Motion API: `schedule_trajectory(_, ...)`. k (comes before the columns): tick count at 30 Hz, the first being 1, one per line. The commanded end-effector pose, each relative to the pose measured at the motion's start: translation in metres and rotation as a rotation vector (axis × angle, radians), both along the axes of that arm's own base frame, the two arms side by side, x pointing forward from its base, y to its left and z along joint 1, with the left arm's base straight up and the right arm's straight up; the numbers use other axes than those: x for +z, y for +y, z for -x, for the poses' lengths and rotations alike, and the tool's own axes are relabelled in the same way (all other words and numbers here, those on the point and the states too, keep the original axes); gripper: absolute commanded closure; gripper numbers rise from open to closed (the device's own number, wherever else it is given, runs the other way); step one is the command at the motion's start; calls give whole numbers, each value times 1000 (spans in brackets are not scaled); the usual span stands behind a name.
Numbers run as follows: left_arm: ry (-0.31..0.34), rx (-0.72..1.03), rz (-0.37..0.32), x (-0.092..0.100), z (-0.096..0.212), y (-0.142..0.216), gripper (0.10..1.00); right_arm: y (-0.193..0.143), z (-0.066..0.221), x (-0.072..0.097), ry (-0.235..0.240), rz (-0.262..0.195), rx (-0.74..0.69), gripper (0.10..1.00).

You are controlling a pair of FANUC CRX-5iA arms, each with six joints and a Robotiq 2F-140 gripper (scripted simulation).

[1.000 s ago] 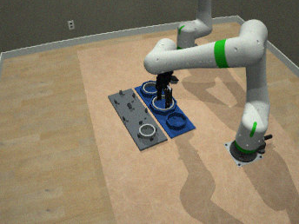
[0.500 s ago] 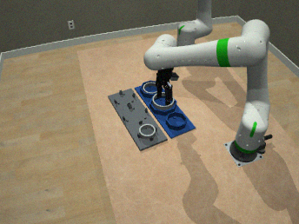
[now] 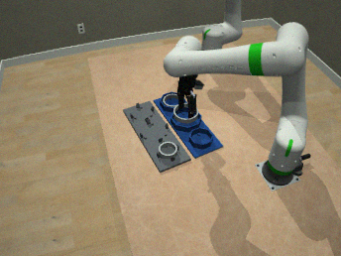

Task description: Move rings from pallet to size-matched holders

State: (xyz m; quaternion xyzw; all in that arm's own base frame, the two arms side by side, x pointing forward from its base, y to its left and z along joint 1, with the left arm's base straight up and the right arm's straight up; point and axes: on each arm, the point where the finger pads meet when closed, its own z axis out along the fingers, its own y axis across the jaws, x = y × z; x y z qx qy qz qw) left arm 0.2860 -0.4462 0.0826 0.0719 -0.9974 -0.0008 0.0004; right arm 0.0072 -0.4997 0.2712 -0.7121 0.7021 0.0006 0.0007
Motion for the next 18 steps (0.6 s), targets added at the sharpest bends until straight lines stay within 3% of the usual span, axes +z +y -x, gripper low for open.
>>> schedule_trajectory(1,-1,0,2,1,-6,0,427,0,0,1,0,2,0,98)
schedule_trajectory(7,-1,0,2,1,-27,4,427,0,0,1,0,2,0,98)
schedule_trajectory(18,-1,0,2,-1,-125,19,427,0,0,1,0,2,0,98)
